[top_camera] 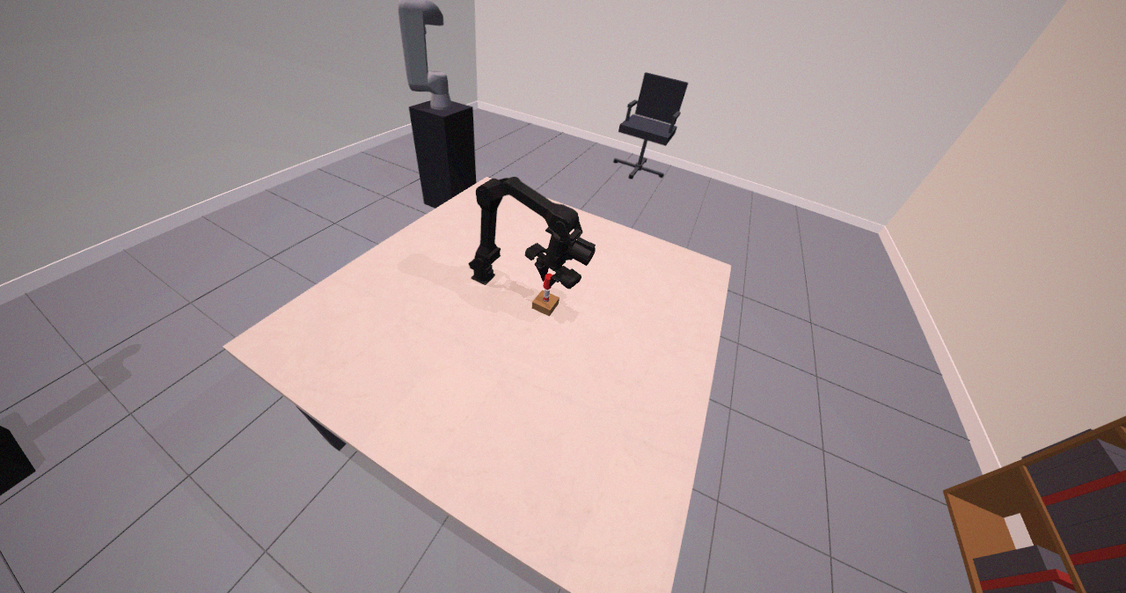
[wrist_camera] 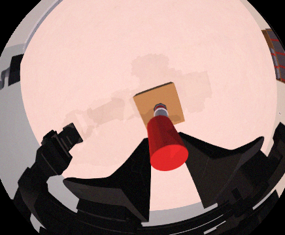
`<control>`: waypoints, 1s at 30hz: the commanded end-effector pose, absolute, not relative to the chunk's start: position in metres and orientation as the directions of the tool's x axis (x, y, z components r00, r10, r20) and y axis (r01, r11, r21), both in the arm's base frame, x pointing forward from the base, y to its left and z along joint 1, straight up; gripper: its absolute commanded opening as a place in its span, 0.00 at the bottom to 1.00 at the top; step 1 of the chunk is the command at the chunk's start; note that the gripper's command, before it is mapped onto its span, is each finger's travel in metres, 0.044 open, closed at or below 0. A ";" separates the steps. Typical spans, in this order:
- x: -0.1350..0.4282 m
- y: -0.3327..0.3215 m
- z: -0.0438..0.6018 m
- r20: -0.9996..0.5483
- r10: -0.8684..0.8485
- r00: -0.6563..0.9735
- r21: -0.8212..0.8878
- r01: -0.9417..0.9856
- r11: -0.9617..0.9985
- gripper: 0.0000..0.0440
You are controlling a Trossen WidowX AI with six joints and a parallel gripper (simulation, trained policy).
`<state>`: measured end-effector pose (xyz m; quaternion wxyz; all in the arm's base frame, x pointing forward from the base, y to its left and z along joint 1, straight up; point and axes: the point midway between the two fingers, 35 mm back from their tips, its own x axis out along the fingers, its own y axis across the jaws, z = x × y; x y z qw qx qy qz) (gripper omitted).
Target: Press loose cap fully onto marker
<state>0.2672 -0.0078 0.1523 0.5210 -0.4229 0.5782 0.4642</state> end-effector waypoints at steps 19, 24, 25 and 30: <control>0.263 -0.007 0.104 -0.989 0.026 -0.148 0.150 -0.977 0.150 0.03; 0.260 -0.007 0.095 -0.987 0.019 -0.160 0.161 -0.978 0.134 0.22; 0.260 -0.007 0.093 -0.987 0.019 -0.161 0.162 -0.978 0.129 0.22; 0.254 -0.007 0.090 -0.984 0.022 -0.177 0.179 -0.977 0.114 0.26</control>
